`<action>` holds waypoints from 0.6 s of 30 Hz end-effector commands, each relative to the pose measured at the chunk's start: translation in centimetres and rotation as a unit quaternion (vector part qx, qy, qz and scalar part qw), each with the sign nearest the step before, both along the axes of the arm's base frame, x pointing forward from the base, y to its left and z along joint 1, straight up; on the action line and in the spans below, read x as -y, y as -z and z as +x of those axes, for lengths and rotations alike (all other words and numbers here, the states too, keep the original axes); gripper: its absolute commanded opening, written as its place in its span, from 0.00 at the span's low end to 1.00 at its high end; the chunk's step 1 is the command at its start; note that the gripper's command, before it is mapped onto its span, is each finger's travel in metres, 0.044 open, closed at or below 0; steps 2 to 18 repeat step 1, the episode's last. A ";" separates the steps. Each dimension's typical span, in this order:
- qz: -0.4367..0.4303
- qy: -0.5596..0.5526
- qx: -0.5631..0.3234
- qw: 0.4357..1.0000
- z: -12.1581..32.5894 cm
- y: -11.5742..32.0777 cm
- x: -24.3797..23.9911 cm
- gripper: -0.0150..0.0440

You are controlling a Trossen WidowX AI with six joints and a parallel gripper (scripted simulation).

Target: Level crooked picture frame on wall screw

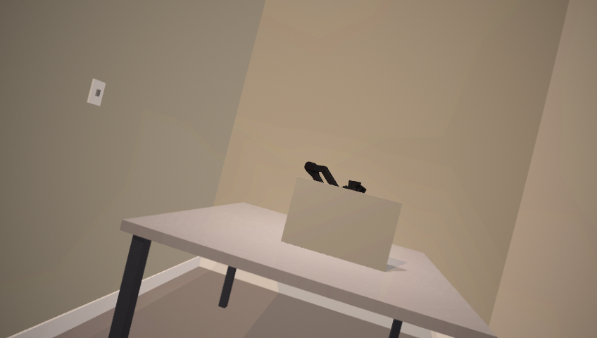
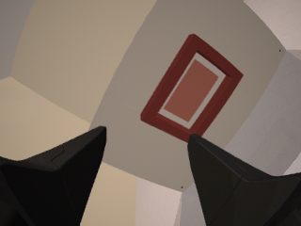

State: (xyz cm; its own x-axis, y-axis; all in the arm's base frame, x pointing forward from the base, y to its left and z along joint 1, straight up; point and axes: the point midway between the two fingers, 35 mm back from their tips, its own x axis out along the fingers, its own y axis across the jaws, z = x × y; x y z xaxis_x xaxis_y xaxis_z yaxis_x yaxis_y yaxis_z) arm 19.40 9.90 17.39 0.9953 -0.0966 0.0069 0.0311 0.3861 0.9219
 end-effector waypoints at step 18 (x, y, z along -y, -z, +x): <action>-0.003 0.002 0.000 1.000 0.0 0.0 0.1 0.69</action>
